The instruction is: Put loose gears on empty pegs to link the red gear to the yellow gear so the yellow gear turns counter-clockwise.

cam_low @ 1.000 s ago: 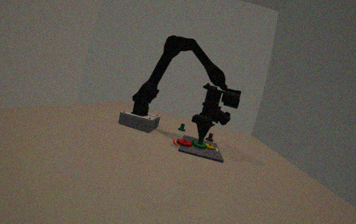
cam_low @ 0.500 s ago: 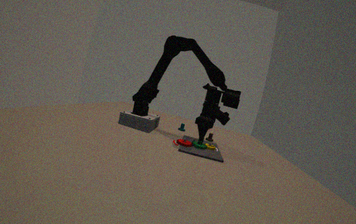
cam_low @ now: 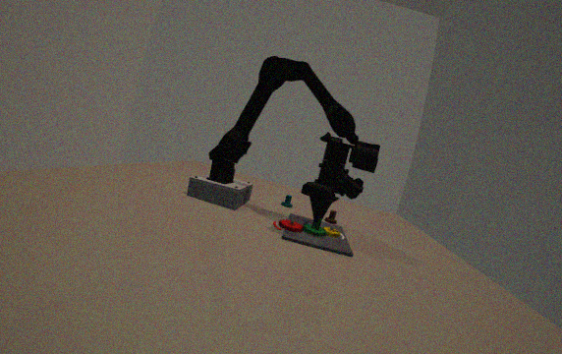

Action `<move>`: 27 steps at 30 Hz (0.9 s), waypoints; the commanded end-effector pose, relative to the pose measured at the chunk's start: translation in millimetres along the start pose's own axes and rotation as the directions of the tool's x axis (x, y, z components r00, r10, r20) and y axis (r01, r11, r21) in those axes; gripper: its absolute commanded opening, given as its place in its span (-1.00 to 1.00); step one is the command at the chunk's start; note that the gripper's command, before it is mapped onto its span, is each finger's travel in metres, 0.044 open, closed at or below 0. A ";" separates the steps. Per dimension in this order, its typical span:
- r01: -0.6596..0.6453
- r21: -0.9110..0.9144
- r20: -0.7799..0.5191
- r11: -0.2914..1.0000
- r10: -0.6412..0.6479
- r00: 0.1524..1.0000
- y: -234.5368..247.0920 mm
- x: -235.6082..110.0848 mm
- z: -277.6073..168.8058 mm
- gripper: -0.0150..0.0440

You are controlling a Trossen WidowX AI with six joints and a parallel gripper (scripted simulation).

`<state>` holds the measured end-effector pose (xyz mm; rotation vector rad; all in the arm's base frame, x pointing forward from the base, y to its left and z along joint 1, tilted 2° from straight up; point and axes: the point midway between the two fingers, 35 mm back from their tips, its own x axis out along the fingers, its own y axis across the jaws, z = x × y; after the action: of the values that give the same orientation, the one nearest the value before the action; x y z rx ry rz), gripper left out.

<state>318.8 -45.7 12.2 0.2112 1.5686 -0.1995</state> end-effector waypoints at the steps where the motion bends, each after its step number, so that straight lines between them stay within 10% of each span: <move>1: 0.001 0.064 -0.003 0.998 0.000 1.000 -0.8 1.5 -0.7 -0.49; 27: 0.000 -0.151 -0.003 0.988 0.000 1.000 -0.6 2.1 -0.6 -0.31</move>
<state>318.5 -46.0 10.9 0.1073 1.5756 -0.0957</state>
